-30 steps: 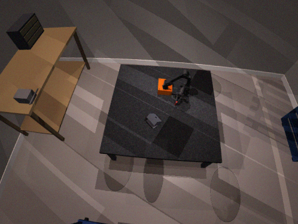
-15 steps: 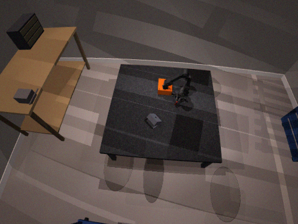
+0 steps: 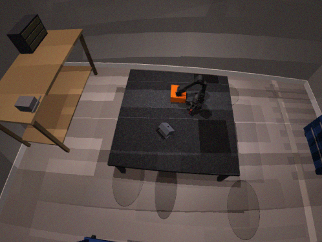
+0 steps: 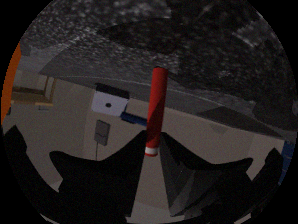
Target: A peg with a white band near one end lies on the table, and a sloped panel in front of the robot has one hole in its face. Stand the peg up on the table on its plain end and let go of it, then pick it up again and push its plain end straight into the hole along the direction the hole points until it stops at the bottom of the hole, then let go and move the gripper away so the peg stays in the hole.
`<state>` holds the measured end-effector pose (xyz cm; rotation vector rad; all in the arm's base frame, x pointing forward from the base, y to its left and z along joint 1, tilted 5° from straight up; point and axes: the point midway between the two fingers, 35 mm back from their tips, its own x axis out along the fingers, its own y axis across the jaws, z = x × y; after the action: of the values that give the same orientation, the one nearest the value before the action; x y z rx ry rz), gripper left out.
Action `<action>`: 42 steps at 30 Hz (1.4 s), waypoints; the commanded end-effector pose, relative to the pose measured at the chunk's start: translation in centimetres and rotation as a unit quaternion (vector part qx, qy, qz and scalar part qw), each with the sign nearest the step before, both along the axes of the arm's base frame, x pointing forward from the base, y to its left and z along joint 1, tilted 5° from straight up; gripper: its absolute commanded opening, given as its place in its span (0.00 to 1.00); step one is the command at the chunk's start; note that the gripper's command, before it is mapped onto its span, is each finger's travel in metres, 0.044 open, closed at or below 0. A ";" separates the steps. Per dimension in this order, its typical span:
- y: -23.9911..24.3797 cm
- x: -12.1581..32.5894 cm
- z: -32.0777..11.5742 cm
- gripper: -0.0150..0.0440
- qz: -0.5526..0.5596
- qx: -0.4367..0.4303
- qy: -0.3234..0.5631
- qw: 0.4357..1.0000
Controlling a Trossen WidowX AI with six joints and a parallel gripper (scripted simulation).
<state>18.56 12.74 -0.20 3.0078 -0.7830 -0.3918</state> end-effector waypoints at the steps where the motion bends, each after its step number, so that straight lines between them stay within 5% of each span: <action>1: -0.1 -0.1 -0.1 0.34 0.000 0.000 0.000 1.000; 27: 0.0 -0.1 -0.1 0.34 0.006 -0.005 -0.001 1.000; 30: 0.0 -0.1 0.0 0.47 0.007 -0.005 -0.001 1.000; 42: 0.0 -0.1 0.0 0.47 0.007 -0.005 -0.001 1.000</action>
<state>18.44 12.79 -0.23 3.0021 -0.7624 -0.3838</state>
